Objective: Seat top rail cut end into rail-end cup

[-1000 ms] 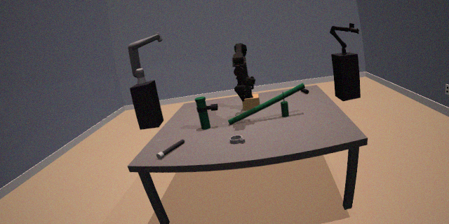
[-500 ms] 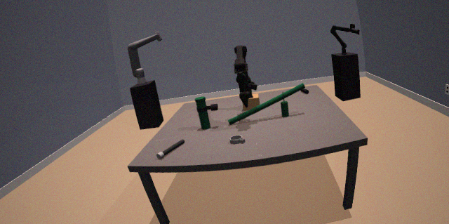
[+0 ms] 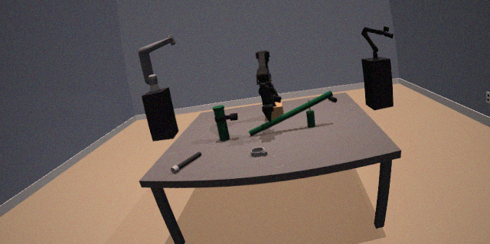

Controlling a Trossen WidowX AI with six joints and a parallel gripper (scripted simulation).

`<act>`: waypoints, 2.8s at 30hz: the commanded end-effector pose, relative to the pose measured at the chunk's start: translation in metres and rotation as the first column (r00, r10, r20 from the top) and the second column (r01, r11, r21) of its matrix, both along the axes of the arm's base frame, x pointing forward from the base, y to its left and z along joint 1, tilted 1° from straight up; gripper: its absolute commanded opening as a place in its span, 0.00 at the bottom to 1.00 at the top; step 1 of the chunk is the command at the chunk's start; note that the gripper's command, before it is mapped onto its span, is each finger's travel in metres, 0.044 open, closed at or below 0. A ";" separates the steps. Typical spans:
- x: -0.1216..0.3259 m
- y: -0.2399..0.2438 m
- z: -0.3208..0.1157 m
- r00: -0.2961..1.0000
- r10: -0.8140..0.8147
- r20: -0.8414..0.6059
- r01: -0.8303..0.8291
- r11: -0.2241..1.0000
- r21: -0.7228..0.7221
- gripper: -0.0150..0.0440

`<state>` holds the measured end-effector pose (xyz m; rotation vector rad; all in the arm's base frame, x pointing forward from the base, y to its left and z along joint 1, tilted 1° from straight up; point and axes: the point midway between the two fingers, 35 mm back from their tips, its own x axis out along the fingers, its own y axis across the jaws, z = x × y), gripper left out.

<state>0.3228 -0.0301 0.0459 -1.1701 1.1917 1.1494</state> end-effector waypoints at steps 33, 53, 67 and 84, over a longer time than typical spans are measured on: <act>-0.001 0.001 -0.059 1.000 0.002 -0.008 -0.002 1.000 -0.004 1.00; -0.001 0.001 -0.059 1.000 0.002 -0.008 -0.002 1.000 -0.004 0.59; -0.001 0.001 -0.055 1.000 0.002 -0.008 -0.002 1.000 -0.004 0.30; -0.014 -0.032 0.017 0.999 -0.043 -0.022 0.035 0.957 -0.288 0.25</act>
